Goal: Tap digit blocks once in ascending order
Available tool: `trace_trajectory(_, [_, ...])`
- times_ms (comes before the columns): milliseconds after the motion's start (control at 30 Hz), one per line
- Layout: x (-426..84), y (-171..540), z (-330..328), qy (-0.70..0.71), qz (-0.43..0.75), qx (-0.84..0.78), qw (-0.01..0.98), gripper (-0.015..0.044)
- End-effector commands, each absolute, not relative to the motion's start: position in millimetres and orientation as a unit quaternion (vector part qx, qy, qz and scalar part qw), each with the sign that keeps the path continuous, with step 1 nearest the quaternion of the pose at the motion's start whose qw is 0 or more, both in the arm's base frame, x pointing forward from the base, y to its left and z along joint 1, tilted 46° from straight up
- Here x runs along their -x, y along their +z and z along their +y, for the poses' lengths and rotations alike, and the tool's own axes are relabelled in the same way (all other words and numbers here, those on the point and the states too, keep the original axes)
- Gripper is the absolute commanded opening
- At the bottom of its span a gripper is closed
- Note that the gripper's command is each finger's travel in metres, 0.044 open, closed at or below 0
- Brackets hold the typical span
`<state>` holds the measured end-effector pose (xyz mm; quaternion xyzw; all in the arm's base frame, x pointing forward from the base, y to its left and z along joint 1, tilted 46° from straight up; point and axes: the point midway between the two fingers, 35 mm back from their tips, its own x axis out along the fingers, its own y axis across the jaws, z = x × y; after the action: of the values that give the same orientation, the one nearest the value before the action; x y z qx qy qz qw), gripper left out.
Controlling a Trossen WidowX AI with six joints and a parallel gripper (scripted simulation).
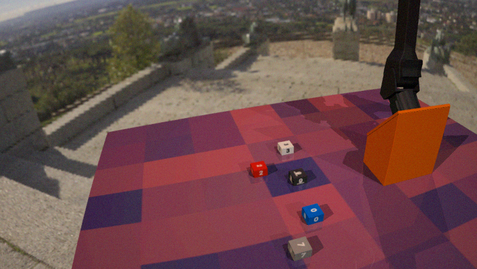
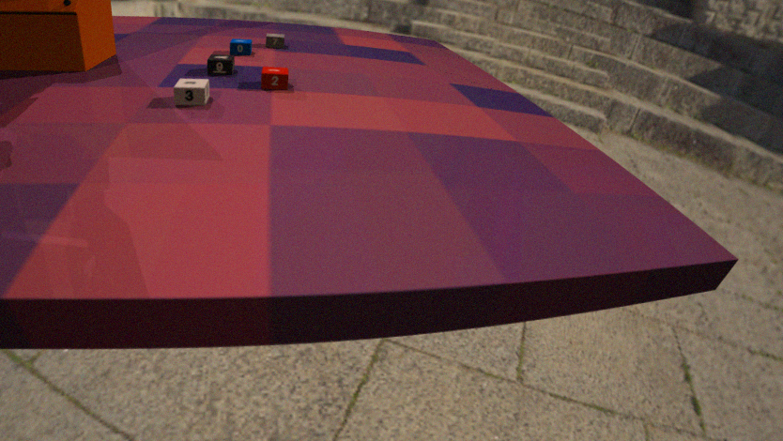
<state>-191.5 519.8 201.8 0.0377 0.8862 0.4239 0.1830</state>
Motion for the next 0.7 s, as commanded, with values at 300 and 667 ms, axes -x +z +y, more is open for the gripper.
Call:
trace_trajectory(300, [23.3,167.1,533.9,0.396,0.815,-0.139,0.399,0.0400])
trace_trajectory(667, [-167.5,129.3,456.2,0.282,0.711,-0.154,0.626,0.0400])
